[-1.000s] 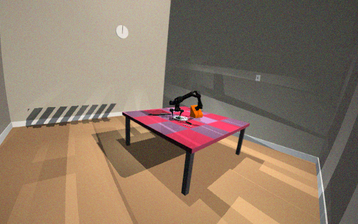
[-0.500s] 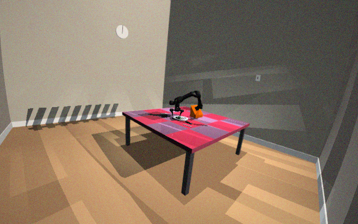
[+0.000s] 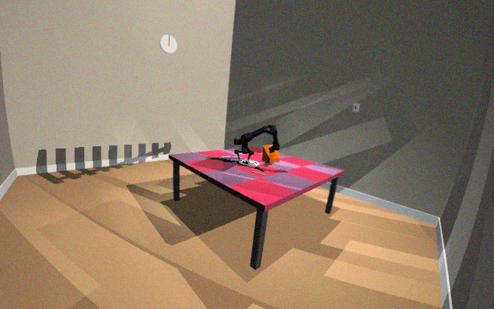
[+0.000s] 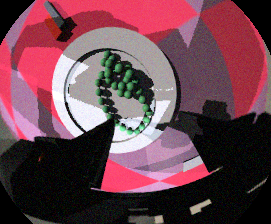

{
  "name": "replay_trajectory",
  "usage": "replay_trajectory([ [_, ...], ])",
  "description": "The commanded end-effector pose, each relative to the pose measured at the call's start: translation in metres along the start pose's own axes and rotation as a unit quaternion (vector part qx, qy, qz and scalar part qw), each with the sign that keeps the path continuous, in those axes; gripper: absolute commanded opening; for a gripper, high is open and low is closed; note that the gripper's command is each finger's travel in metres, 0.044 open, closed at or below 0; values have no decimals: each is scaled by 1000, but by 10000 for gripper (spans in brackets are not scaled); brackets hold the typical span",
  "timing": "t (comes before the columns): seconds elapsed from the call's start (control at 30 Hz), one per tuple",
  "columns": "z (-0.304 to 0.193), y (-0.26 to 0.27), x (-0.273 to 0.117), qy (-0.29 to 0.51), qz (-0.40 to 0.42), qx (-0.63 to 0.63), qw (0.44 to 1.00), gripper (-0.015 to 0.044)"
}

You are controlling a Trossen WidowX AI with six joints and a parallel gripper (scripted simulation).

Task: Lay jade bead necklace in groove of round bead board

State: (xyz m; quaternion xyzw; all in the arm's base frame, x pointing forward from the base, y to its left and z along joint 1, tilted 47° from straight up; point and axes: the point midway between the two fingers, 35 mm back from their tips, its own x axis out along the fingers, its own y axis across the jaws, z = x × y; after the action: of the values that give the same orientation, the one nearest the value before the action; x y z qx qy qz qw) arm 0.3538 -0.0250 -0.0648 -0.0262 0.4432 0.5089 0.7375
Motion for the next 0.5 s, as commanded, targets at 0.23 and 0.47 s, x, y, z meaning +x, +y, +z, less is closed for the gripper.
replay_trajectory([
  [0.23, 11, 1, -31, 1, -6, -194, 981, 125],
  [0.47, 11, 1, -16, 1, -6, -194, 981, 120],
])
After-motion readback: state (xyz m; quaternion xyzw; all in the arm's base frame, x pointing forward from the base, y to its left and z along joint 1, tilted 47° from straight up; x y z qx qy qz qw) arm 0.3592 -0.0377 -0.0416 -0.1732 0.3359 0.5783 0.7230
